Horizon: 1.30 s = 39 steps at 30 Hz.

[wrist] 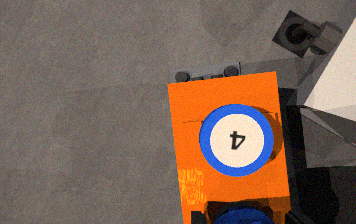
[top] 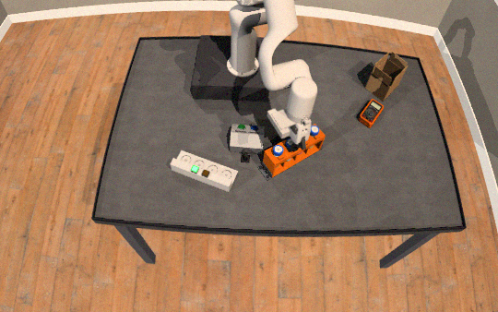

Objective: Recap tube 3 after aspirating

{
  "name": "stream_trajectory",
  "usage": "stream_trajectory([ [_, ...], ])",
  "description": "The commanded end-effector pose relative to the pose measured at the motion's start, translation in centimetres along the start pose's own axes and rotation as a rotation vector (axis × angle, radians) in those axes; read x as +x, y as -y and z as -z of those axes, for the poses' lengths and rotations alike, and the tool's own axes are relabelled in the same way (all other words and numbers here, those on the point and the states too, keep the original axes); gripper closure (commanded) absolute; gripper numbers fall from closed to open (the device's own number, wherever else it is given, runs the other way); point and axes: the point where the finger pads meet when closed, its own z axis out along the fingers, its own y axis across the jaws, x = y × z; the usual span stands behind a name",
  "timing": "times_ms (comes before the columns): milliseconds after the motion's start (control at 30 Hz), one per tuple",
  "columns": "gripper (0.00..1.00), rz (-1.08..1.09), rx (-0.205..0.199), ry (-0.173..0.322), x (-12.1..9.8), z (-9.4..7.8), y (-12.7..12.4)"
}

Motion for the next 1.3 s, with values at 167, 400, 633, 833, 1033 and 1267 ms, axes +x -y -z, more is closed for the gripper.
stream_trajectory([
  [167, 0.54, 0.538, 0.003, -0.006, 0.01, 0.12, 0.14],
  [400, 0.54, 0.796, 0.002, -0.006, 0.01, 0.12, 0.14],
  [633, 0.54, 0.895, 0.002, -0.007, 0.01, 0.12, 0.14],
  [833, 1.0, 0.895, 0.002, -0.007, 0.01, 0.12, 0.14],
  [1033, 1.0, 0.895, 0.002, -0.007, 0.01, 0.12, 0.14],
  [1267, 1.0, 0.745, 0.002, -0.007, 0.01, 0.11, 0.14],
])
